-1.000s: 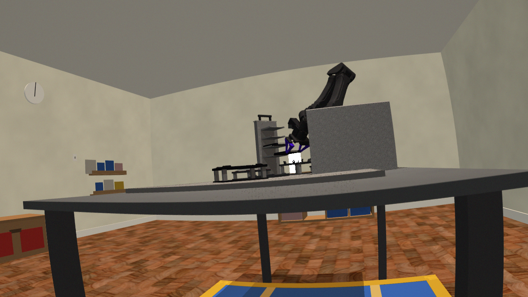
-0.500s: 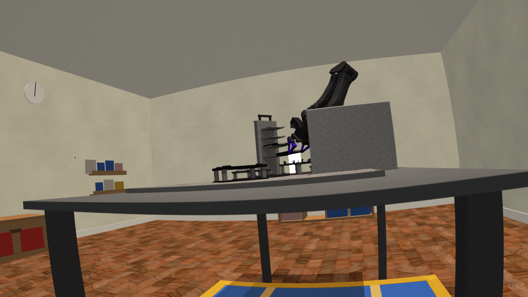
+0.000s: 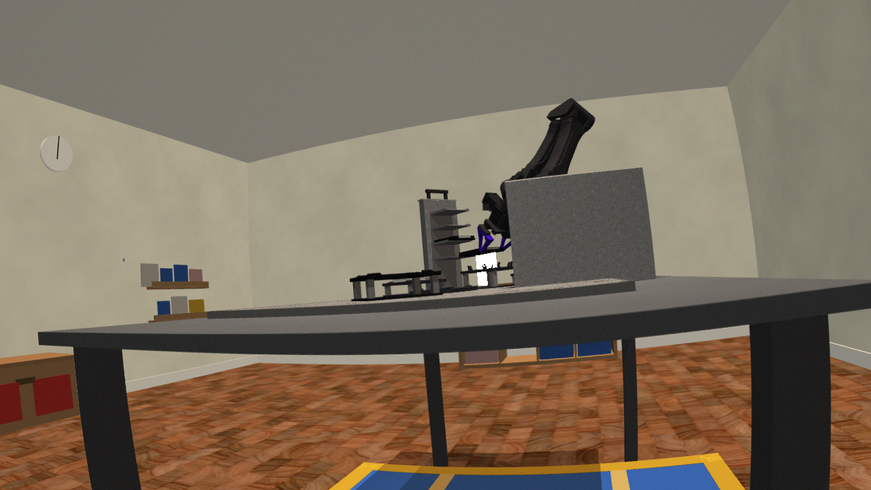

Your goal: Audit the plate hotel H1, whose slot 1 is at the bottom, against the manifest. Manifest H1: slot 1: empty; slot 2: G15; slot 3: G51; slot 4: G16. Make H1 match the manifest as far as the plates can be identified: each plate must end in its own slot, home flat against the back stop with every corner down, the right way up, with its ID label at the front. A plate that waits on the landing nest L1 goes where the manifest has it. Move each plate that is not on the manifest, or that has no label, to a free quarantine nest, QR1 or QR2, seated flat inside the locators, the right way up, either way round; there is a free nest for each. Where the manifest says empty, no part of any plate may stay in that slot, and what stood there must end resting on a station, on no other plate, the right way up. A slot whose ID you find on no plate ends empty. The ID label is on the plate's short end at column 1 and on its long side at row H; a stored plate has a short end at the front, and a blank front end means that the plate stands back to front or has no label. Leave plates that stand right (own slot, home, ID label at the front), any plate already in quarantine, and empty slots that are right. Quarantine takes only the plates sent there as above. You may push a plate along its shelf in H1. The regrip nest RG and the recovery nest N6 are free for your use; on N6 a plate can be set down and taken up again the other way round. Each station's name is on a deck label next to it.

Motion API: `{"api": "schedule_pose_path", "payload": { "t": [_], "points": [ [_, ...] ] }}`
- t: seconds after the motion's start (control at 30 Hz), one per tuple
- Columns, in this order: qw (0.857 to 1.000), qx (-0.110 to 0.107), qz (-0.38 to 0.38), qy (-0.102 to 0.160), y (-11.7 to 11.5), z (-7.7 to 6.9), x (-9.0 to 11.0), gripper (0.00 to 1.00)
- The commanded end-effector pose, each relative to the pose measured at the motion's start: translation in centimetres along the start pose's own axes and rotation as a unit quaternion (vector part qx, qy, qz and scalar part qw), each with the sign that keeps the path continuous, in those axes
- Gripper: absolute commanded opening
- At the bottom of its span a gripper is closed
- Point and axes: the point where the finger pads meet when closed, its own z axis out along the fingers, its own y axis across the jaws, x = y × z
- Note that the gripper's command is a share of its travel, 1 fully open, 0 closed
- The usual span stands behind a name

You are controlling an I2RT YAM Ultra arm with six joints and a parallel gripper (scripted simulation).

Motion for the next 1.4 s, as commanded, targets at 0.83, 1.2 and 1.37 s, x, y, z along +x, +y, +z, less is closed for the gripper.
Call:
{"api": "schedule_pose_path", "payload": {
  "t": [0.83, 1.2, 1.37],
  "points": [
    [1.0, -0.003, 0.001, -0.01, 0.0, -1.9, 0.6, 0.86],
    [1.0, -0.003, 0.001, -0.01, 0.0, -2.3, 0.1, 0.86],
    [1.0, -0.003, 0.001, -0.009, 0.0, -2.6, -0.1, 0.86]
  ]
}}
